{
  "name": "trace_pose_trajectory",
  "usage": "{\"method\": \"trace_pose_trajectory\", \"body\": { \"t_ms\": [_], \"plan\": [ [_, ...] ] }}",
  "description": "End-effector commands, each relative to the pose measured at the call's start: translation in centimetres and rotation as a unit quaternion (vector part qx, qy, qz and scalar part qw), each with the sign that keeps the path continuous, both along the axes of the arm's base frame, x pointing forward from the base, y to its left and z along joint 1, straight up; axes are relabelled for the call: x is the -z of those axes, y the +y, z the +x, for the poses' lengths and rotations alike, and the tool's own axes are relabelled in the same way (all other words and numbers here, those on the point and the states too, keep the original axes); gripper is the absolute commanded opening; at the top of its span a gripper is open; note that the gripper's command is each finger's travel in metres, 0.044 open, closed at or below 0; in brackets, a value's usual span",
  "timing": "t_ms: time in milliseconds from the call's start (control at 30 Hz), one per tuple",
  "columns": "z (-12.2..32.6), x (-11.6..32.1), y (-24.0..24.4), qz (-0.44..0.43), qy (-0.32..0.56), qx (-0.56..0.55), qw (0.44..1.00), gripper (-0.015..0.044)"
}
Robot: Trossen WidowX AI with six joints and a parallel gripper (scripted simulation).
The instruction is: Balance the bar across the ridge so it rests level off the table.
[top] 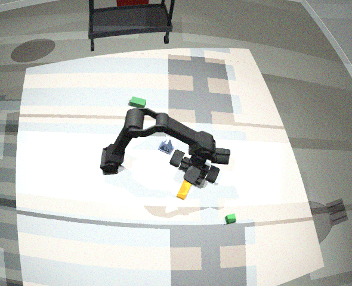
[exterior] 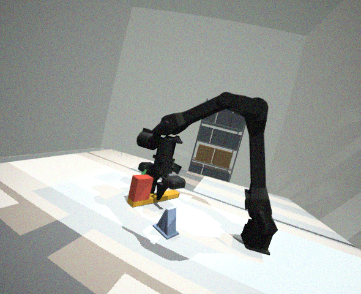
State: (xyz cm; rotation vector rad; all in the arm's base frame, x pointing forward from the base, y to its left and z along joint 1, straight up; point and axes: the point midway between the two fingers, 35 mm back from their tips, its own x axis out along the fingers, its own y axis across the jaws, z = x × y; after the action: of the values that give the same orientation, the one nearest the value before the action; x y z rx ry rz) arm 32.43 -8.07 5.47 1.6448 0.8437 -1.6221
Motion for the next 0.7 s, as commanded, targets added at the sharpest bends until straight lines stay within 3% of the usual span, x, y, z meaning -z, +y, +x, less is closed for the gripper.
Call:
{"method": "trace_pose_trajectory", "body": {
  "t_ms": [0, 667],
  "plan": [
    [0.4, -1.2, -0.1, -0.001, -0.006, 0.000, 1.000, 0.0000],
    [0.5, -6.3, -0.1, 0.000, -0.007, 0.001, 1.000, 0.0000]
  ]
}}
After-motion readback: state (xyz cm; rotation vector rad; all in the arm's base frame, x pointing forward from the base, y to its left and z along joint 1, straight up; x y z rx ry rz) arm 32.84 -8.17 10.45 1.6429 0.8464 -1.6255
